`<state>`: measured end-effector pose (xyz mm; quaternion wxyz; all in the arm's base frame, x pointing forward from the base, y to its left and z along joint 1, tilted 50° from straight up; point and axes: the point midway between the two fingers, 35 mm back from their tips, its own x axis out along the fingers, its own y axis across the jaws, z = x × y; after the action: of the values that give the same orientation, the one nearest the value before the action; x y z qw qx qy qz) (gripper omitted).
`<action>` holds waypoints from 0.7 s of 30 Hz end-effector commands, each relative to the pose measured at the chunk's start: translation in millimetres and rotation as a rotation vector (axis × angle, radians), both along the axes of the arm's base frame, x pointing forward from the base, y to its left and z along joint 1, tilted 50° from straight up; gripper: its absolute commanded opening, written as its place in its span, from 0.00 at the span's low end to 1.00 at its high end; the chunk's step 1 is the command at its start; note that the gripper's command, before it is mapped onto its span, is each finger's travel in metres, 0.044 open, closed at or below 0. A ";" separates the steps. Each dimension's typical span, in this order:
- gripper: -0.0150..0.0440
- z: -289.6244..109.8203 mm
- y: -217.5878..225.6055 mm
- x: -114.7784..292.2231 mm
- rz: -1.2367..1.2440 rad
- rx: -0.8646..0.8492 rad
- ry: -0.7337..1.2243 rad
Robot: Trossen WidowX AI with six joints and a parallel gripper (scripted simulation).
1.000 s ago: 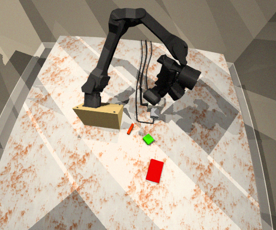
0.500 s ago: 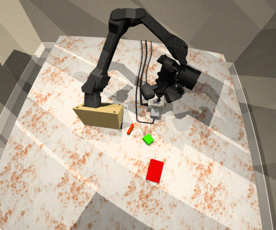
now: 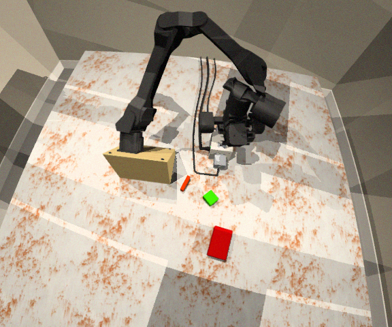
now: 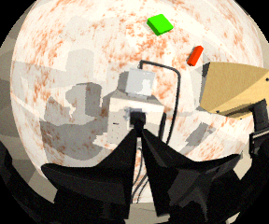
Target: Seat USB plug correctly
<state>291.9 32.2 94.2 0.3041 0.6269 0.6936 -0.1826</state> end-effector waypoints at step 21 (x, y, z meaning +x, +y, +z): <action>0.25 -0.1 0.7 0.2 -0.091 0.001 0.106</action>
<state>292.1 32.2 94.1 0.2597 0.6471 0.6788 -0.2305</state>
